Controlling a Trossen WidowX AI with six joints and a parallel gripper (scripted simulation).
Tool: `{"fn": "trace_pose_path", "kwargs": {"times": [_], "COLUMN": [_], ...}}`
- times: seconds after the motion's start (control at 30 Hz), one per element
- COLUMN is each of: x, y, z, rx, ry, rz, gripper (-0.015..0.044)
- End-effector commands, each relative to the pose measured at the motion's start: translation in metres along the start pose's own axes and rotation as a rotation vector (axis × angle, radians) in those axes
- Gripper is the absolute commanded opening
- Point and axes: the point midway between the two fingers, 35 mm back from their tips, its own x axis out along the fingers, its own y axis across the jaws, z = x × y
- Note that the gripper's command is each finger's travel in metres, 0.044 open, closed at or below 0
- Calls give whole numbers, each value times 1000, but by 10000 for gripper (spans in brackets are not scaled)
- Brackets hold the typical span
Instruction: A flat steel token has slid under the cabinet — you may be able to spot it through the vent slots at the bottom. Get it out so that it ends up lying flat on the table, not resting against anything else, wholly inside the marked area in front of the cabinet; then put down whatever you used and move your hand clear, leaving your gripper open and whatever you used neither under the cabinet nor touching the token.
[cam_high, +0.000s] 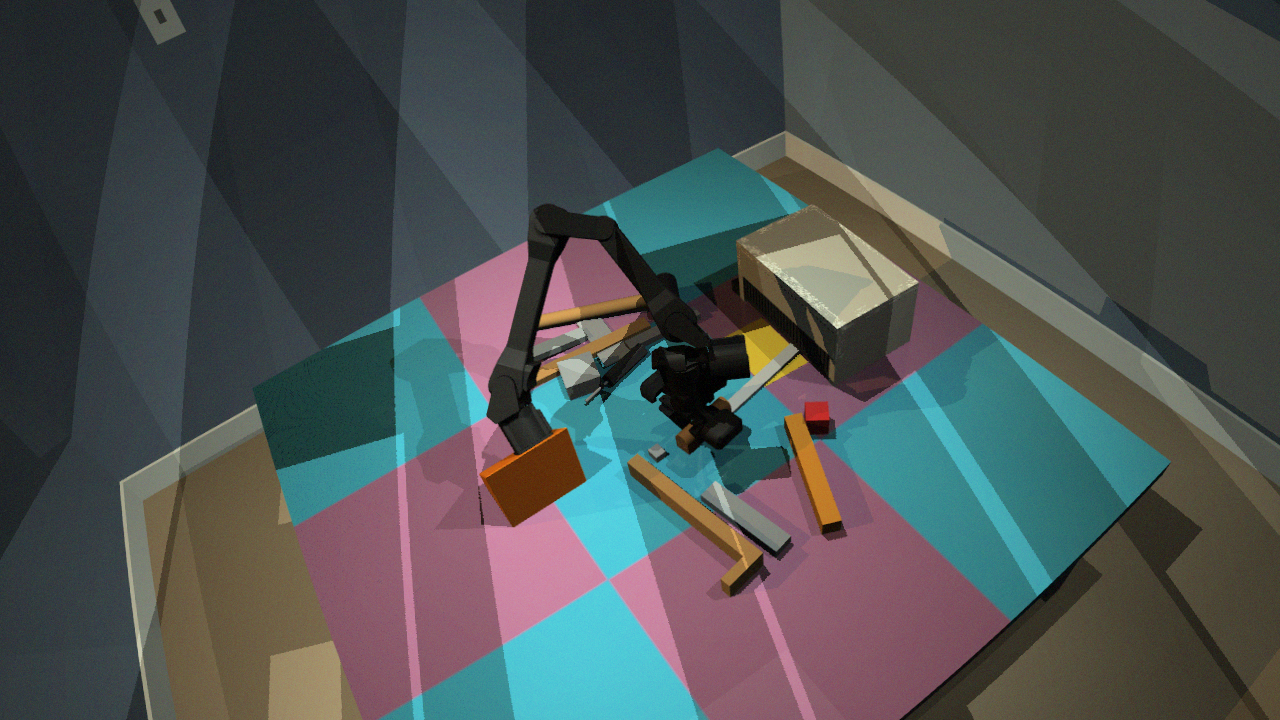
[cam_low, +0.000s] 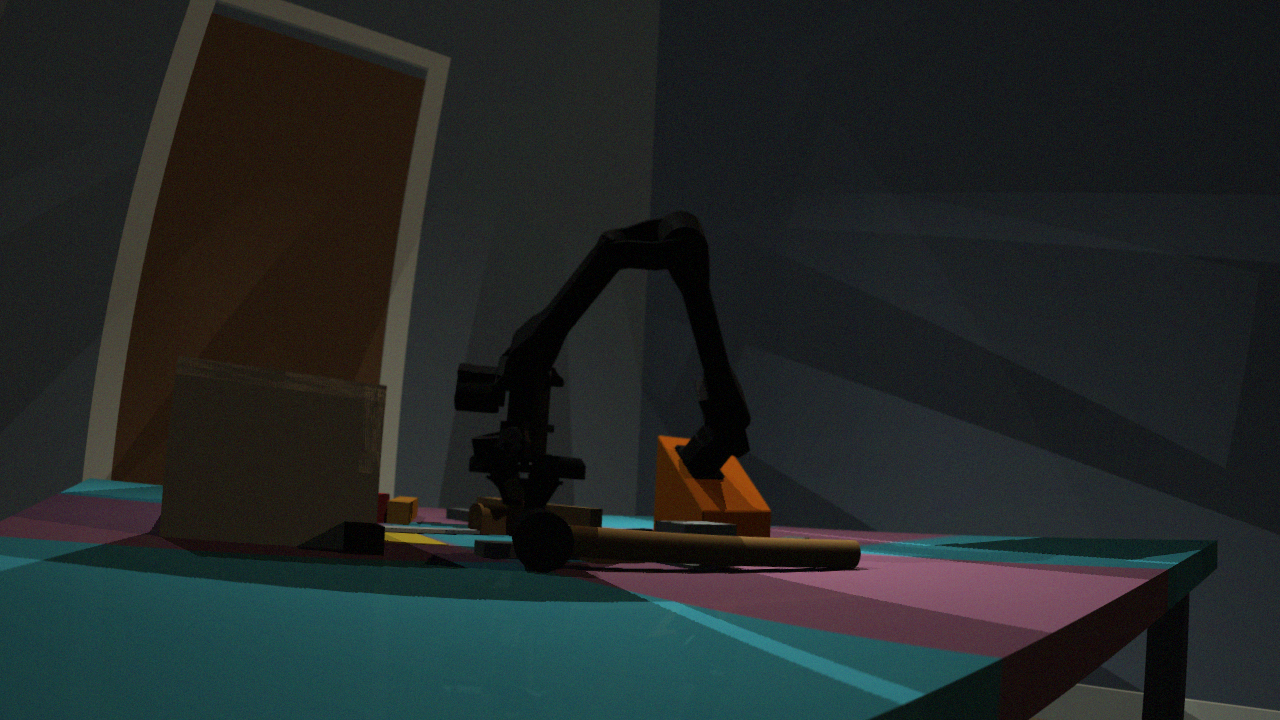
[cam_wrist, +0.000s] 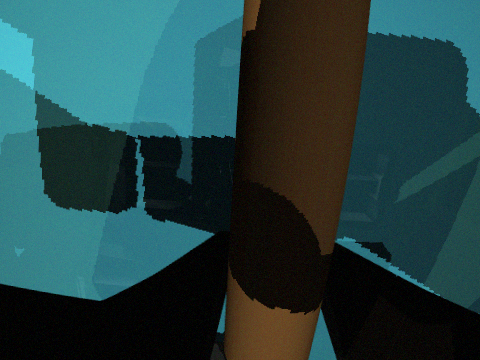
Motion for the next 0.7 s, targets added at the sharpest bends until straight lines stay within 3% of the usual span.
{"fn": "trace_pose_path", "kwargs": {"times": [0.0, 0.67], "x": [1, -1], "y": [0, -2], "z": [-9, -21], "rx": [0, -29], "ry": [4, 2], "rz": [1, -1], "gripper": [0, 0]}}
